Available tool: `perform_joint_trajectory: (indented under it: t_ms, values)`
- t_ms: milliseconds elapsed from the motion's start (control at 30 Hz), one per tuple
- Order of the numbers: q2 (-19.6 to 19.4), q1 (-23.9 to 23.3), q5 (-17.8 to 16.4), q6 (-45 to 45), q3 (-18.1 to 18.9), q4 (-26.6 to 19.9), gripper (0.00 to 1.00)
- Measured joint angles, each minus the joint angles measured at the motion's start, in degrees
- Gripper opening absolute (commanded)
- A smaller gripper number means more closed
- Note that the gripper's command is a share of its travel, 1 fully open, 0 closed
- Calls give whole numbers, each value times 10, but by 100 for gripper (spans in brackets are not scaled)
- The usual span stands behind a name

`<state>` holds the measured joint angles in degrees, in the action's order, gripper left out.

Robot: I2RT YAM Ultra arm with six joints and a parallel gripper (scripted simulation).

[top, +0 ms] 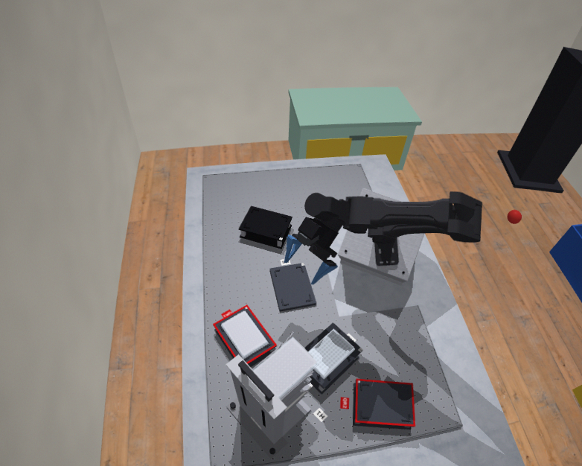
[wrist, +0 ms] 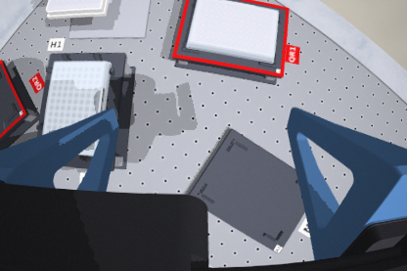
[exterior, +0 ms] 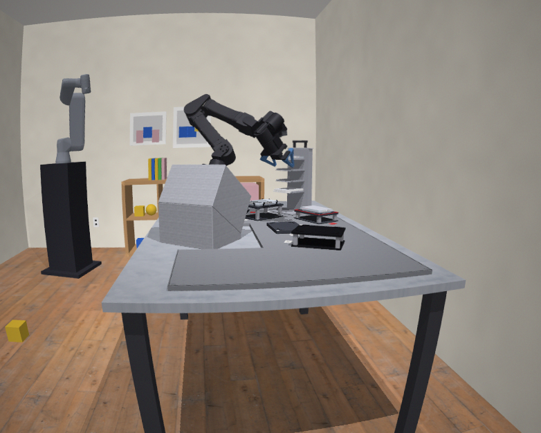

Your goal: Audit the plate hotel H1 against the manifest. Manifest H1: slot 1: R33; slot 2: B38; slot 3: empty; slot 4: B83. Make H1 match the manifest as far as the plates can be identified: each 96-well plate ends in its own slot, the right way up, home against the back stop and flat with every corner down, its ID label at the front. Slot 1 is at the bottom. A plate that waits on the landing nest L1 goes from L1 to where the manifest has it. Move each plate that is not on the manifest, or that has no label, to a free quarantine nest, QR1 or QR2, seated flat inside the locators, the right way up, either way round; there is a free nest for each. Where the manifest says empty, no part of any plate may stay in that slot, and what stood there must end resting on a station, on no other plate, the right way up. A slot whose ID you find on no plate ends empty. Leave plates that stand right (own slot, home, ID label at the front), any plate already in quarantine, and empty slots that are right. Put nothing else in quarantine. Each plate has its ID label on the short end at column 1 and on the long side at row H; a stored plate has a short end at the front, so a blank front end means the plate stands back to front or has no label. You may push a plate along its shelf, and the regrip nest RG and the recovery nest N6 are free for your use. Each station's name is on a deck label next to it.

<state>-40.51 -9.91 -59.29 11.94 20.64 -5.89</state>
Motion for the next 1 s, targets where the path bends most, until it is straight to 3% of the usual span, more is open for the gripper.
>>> perform_joint_trajectory:
  t_ms: [433,667,867,1000]
  values:
    - [92,129,114,-88,-6,-22,100]
    - [132,235,205,-131,-6,-39,100]
    - [145,305,278,-159,3,-51,100]
    - [155,376,338,-177,8,-59,100]
